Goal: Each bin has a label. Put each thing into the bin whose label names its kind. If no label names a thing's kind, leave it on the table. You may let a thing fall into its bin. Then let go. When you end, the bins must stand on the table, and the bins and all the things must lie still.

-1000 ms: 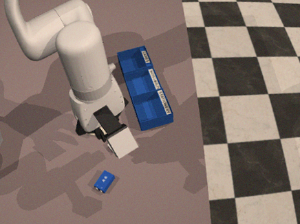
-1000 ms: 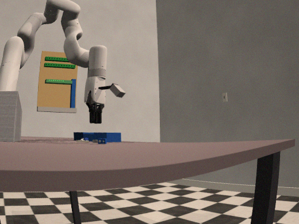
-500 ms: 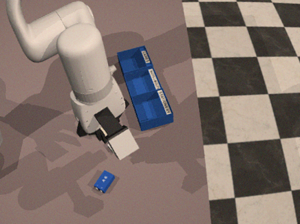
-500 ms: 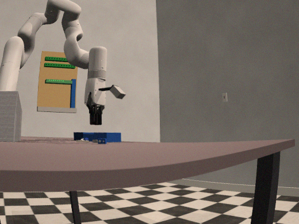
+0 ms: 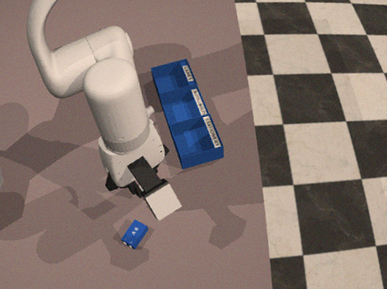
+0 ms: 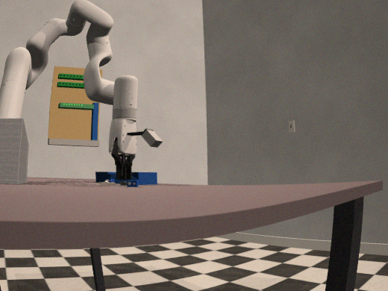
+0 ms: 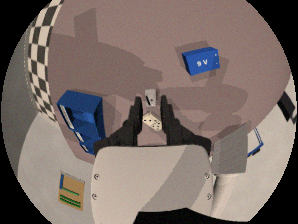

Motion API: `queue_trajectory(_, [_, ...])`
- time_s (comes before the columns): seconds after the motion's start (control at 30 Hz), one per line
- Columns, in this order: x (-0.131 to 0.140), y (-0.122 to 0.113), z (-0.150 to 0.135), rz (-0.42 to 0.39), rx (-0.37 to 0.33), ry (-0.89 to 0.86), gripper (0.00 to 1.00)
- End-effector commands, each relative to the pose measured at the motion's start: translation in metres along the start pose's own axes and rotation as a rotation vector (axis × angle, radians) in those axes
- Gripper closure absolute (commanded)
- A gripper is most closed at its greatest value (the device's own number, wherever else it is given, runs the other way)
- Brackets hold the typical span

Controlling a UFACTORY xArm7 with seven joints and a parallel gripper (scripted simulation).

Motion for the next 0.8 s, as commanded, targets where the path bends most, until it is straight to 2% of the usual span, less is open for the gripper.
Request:
queue_trajectory(0.0, [-0.003,0.002,-0.001,0.006,-0.004,0.0,0.71])
queue_trajectory(0.37, [-0.003,0.014,-0.001,0.006,-0.004,0.0,0.71])
queue_trajectory(0.77, [-0.003,0.014,-0.001,0.006,-0.004,0.0,0.71])
Point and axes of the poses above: the point where the finger pads meet when closed, its own y axis out along the fingers, its own z axis across the jaws, x = y × z, the point moved 2 cm from there along -y, back along the fingers, and after that the axes turned 3 degrees about -y, right-handed, at the moved point
